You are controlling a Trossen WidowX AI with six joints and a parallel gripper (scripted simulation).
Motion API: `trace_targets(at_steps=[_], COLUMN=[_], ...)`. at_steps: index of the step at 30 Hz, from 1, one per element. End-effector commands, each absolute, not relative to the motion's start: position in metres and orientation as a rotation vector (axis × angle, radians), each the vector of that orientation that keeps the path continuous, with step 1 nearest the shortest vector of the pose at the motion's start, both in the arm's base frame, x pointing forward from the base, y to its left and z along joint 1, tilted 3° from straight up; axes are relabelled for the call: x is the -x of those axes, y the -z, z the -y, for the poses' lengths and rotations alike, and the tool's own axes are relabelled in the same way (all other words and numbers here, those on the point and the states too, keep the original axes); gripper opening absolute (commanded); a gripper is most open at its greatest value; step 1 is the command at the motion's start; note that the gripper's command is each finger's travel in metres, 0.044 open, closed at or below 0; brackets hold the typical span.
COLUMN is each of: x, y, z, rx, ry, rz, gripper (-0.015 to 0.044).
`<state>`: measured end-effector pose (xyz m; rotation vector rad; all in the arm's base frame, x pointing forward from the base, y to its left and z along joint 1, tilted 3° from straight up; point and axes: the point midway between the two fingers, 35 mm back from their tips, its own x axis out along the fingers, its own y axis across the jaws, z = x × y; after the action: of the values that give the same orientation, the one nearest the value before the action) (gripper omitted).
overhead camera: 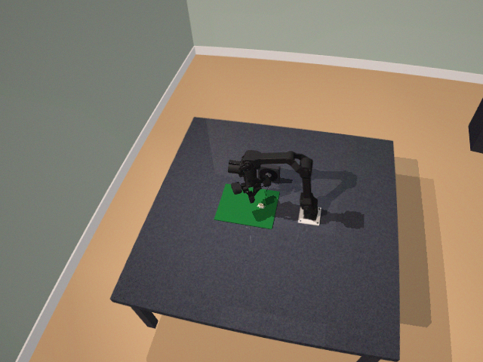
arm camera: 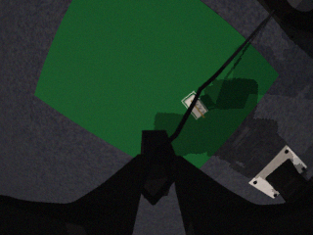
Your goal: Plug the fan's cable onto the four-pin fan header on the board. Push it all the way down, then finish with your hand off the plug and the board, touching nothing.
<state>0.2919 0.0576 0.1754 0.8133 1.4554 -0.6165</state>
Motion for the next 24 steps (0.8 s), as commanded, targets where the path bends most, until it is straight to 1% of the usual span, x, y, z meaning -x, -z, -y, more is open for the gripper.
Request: trace_targets(at_steps=[1, 7, 24], x=[-0.303, -0.318, -0.330], y=[-0.177, -0.178, -0.166], z=[-0.061, -0.066, -0.068], rx=[-0.681, -0.508, -0.414], ry=[0.537, 0.440, 0.437], rz=[-1.455, -1.452, -1.349], gripper=[0.0000, 0.0000, 0.0000])
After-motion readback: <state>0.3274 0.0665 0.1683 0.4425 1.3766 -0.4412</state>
